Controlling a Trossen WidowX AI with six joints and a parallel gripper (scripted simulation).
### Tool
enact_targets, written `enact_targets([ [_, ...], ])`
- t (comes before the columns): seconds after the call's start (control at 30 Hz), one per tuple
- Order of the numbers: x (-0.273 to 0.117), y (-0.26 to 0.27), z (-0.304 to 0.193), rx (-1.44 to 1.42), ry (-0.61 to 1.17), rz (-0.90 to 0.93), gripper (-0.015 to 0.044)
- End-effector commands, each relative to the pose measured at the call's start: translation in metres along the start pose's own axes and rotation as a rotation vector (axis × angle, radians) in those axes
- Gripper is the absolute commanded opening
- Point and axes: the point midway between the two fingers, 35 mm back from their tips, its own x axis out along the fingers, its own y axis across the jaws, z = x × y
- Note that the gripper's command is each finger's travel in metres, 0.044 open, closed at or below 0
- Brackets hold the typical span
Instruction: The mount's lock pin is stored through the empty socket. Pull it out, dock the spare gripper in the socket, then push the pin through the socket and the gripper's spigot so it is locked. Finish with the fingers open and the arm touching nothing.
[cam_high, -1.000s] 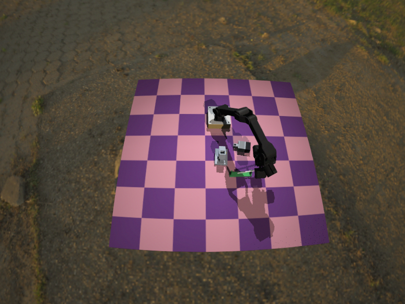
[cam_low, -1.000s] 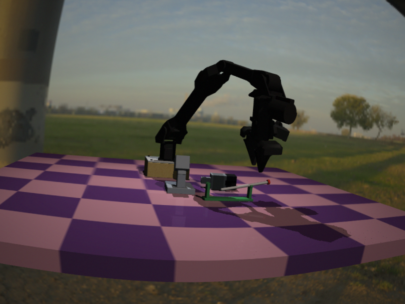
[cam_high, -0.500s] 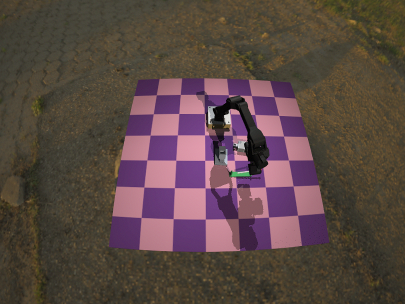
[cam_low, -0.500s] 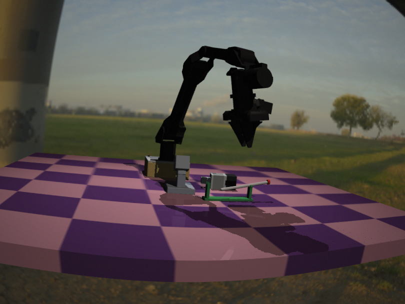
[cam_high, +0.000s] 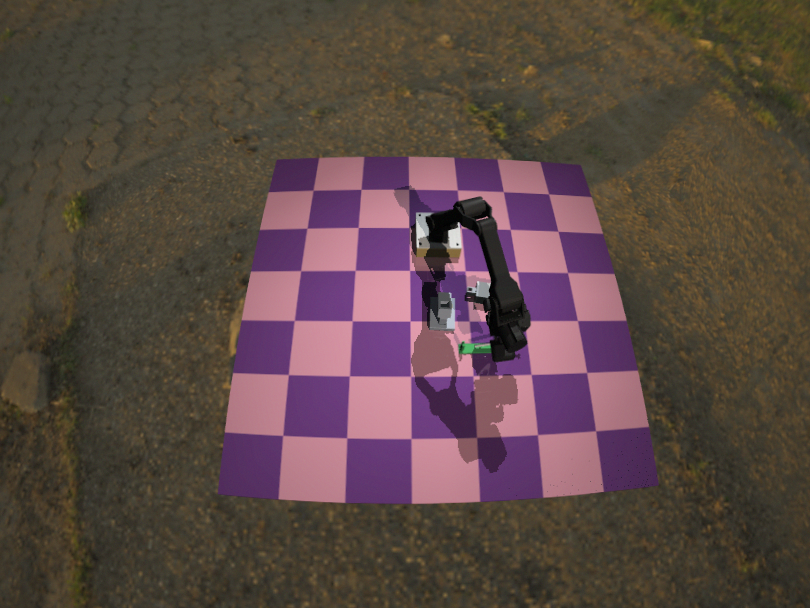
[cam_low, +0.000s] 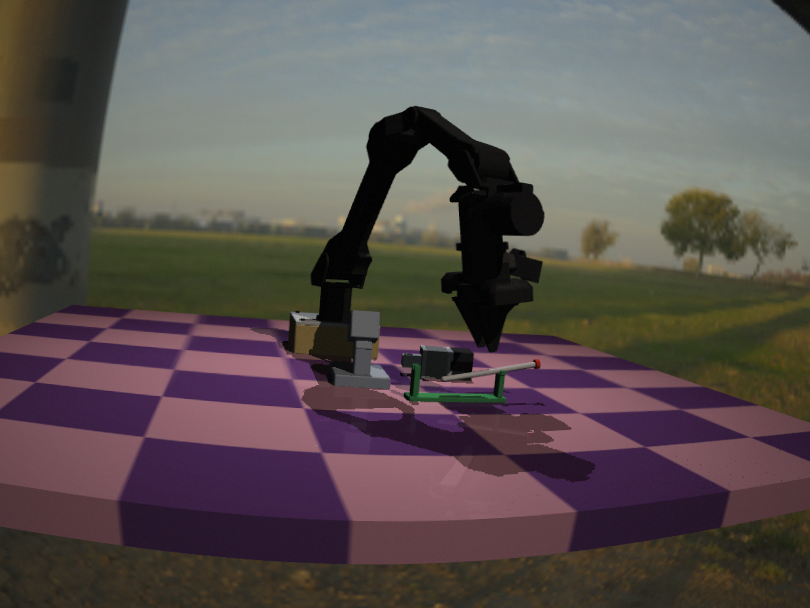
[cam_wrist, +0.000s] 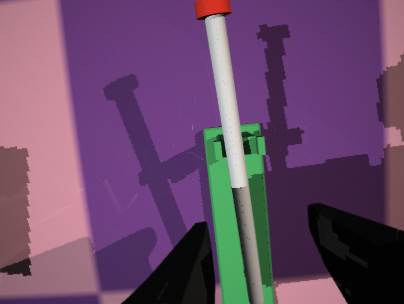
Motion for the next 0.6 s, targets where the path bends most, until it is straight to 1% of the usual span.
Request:
enact_targets([
  [0.0,0.004,0.000,0.000,-0.006,-0.006,-0.006,0.0180],
  [0.57,0.032,0.000,-0.004,-0.006,-0.006,-0.006,0.0180],
])
